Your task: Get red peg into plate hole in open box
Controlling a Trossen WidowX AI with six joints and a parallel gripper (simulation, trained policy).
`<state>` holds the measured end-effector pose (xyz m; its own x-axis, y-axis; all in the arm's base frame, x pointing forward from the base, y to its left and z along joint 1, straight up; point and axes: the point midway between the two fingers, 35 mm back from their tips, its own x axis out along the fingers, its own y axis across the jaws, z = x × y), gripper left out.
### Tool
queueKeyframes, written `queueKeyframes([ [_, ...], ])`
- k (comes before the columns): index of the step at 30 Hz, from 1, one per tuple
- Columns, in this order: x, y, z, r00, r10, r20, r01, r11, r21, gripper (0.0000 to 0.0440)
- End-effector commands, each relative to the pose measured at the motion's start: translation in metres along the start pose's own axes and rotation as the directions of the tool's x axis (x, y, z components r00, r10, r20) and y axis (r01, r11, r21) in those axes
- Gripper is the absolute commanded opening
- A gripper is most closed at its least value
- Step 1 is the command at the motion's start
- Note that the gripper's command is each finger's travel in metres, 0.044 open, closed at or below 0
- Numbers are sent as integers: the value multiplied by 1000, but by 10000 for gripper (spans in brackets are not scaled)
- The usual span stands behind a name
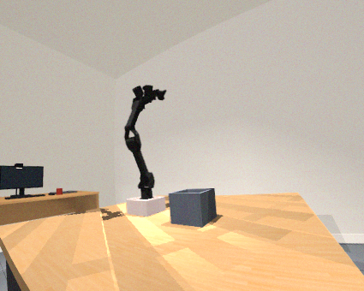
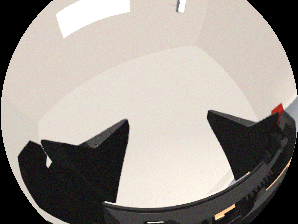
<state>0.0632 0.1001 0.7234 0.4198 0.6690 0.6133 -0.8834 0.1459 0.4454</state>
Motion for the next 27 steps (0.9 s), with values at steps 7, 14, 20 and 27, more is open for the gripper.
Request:
queueKeyframes([
  [7,7,-12,-61,985,-54,-165,54,999,-1,440],
  [14,14,-46,-131,931,-184,-316,203,979,30,440],
  [20,14,-88,-186,850,-314,-424,371,927,57,440],
  [27,4,-144,-240,715,-464,-522,579,812,72,440],
])
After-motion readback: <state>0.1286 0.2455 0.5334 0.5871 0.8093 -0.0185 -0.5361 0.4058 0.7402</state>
